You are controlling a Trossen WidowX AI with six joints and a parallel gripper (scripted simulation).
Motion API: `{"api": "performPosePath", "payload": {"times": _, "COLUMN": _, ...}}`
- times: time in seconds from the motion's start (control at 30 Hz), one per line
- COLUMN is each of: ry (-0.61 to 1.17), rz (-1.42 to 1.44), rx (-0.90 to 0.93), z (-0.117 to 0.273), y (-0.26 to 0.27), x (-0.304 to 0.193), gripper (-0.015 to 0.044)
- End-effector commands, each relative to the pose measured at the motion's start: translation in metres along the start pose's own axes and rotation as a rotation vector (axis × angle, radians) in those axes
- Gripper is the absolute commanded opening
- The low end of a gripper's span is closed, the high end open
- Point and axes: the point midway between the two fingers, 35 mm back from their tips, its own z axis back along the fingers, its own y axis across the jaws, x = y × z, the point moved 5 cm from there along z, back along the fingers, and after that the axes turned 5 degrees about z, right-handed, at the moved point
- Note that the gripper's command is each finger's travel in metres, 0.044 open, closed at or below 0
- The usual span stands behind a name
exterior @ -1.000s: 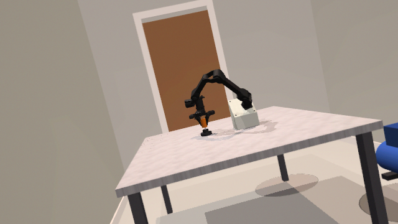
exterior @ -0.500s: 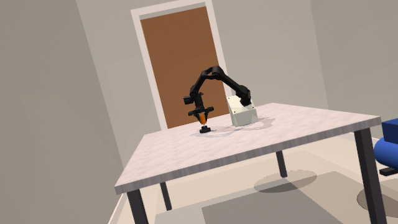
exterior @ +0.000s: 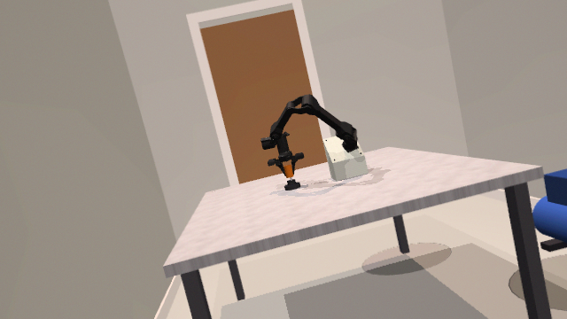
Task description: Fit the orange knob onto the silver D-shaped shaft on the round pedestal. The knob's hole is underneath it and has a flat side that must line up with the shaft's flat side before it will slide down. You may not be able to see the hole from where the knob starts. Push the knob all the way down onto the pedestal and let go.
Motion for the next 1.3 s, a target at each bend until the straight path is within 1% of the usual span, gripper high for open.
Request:
{"api": "performPosePath", "payload": {"times": 0.0, "ry": -0.001, "rz": 0.003, "rx": -0.003, "z": -0.0012, "y": -0.0004, "x": -0.0002, "gripper": 0.0}}
{"api": "performPosePath", "payload": {"times": 0.5, "ry": -0.001, "rz": 0.012, "rx": -0.003, "z": 0.0039, "y": 0.0034, "x": 0.0013, "gripper": 0.0}}
{"api": "performPosePath", "payload": {"times": 0.73, "ry": 0.0, "rz": 0.212, "rx": -0.003, "z": 0.005, "y": 0.002, "x": 0.0015, "gripper": 0.0}}
{"api": "performPosePath", "payload": {"times": 1.27, "ry": -0.001, "rz": 0.213, "rx": -0.003, "z": -0.0008, "y": 0.0004, "x": 0.0004, "gripper": 0.0}}
